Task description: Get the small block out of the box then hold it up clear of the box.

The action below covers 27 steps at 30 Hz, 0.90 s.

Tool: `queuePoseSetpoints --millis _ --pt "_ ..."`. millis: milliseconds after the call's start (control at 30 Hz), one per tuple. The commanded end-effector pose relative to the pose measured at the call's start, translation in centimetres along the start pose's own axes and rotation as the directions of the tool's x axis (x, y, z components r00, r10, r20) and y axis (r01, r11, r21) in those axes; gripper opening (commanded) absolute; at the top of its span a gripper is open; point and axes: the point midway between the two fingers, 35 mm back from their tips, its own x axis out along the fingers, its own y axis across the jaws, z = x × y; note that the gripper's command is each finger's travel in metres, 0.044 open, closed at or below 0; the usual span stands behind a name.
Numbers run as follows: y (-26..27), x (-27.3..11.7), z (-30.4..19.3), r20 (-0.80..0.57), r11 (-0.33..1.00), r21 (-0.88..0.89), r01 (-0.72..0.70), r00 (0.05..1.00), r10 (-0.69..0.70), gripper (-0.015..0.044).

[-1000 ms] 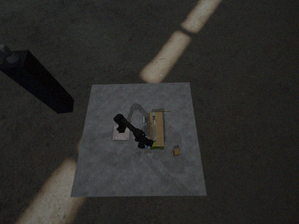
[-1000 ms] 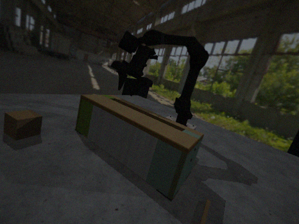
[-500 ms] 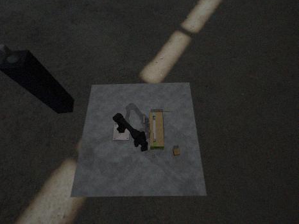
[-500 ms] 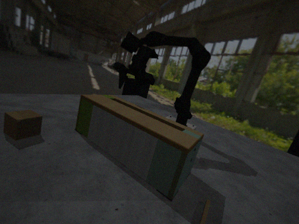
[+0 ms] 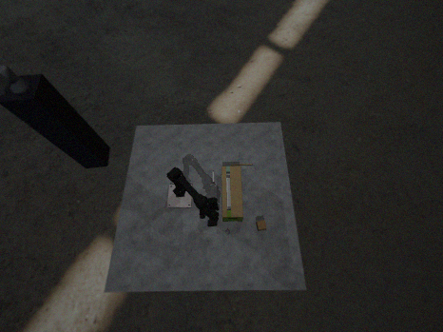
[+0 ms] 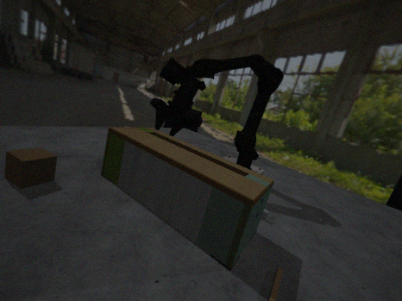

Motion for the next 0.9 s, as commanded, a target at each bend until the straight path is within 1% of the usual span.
queuePoseSetpoints --millis 0,233,867 --pt "-0.4 3.7 2.2 0.012 1.000 0.012 0.012 1.000 -0.012 0.0285" --pt "-0.4 3.9 2.3 0.012 1.000 0.012 0.012 1.000 -0.012 0.0285" --pt "-0.3 6.8 3.3 0.012 1.000 0.012 0.012 1.000 -0.013 0.0285"
